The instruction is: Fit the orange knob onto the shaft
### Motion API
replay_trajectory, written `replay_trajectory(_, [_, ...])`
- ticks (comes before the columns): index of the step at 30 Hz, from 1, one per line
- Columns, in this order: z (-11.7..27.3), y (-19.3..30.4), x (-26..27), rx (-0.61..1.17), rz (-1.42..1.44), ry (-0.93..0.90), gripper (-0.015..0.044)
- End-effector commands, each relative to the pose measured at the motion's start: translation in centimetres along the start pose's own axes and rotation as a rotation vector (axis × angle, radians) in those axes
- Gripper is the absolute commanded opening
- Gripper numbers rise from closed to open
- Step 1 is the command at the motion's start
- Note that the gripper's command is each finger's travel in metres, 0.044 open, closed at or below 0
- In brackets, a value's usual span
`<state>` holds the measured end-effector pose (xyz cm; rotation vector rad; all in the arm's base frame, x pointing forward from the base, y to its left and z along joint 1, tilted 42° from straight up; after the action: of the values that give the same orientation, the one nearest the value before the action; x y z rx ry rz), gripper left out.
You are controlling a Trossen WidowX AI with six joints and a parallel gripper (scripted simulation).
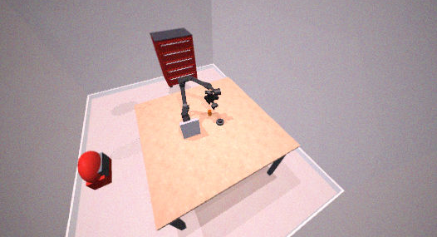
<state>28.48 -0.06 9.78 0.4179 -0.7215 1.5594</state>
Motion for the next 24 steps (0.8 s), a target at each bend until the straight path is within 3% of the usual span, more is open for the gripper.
replay_trajectory(1, [-1.0,1.5,3.1,0.065,0.037,0.0,0.044])
replay_trajectory(6, [-1.3,1.0,3.2,0.065,0.037,0.0,0.044])
replay_trajectory(10, [-4.5,1.2,3.3,0.064,0.037,-0.002,0.044])
replay_trajectory(24, [-6.7,1.1,3.2,0.064,0.037,-0.001,0.044])
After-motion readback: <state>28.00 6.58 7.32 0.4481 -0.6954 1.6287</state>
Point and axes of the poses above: the point midway between the two fingers, 35 mm back from their tips, its own z axis back along the fingers, its own x axis across the jaws, y = z × x, the point moved 2 cm from there along z, back along the fingers, and after that the axes turned 2 degrees about z, right-handed, at the moved point
